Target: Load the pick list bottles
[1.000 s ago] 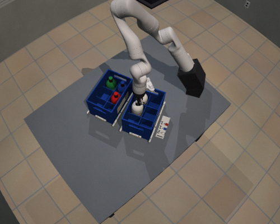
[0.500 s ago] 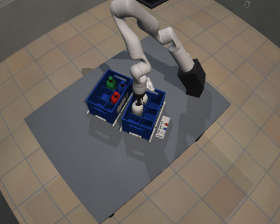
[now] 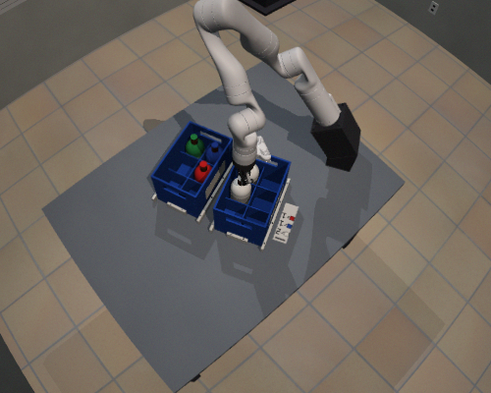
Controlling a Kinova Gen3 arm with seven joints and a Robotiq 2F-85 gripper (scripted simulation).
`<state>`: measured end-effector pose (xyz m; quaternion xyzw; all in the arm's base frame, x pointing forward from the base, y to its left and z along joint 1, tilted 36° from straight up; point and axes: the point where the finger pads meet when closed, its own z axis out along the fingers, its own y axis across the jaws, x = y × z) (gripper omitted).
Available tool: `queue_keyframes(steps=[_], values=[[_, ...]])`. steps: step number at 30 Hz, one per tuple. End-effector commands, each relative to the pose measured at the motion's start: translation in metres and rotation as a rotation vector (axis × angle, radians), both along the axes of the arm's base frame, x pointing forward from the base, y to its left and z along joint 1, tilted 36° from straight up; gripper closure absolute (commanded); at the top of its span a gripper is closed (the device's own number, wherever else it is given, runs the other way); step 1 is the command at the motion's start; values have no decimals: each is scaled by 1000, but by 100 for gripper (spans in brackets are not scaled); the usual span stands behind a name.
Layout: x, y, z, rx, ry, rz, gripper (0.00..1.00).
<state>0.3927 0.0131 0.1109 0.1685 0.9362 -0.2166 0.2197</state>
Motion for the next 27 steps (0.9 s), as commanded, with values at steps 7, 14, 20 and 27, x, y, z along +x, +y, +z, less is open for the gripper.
queue_keyframes(steps=[7,14,20,27], values=[[1,-1,-2,1,-1,1,90],[2,-3,-5,1,-1,1,90],[3,-3,-7,1,-1,1,90],[4,-5,-9,1,-1,1,90]])
